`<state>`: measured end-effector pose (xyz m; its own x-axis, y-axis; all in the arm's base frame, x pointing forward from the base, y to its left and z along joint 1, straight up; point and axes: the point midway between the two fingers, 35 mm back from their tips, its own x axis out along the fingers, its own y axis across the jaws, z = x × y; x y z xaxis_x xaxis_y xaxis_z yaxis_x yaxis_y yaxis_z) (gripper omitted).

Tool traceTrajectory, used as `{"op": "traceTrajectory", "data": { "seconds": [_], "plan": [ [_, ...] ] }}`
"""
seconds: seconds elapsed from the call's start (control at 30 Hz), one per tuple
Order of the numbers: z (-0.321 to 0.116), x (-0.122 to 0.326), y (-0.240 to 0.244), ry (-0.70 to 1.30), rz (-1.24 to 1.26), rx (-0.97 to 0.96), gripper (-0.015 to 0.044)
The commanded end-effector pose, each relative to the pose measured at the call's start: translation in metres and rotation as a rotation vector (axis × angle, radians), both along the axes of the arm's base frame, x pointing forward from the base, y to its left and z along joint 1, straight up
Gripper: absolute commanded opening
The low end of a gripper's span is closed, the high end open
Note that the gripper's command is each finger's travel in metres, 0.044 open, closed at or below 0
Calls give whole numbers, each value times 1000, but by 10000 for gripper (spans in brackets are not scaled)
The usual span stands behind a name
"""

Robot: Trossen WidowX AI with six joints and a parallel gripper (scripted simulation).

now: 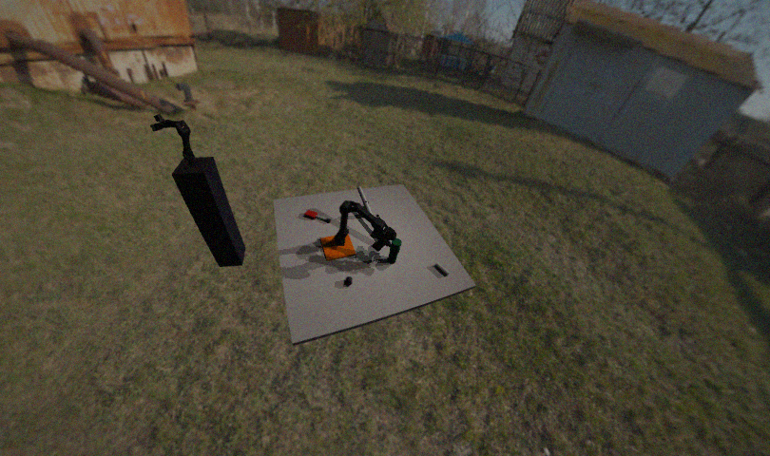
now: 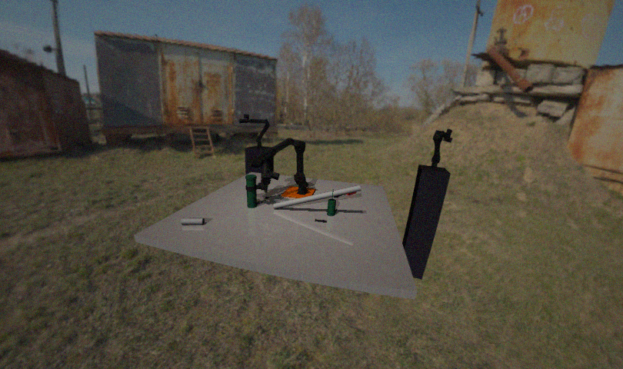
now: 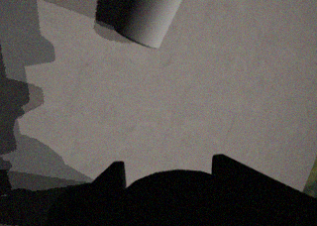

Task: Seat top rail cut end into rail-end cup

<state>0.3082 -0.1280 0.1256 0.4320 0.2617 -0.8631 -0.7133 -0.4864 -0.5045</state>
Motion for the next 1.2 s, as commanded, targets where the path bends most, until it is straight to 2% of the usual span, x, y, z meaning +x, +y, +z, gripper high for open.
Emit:
{"op": "traceTrajectory", "data": {
  "seconds": [0.0,0.03,1.17],
  "plan": [
    [0,1,0,1,-12,0,26],
    [0,1,0,1,-19,0,0],
    [0,23,10,-5,-272,7,0]
  ]
}}
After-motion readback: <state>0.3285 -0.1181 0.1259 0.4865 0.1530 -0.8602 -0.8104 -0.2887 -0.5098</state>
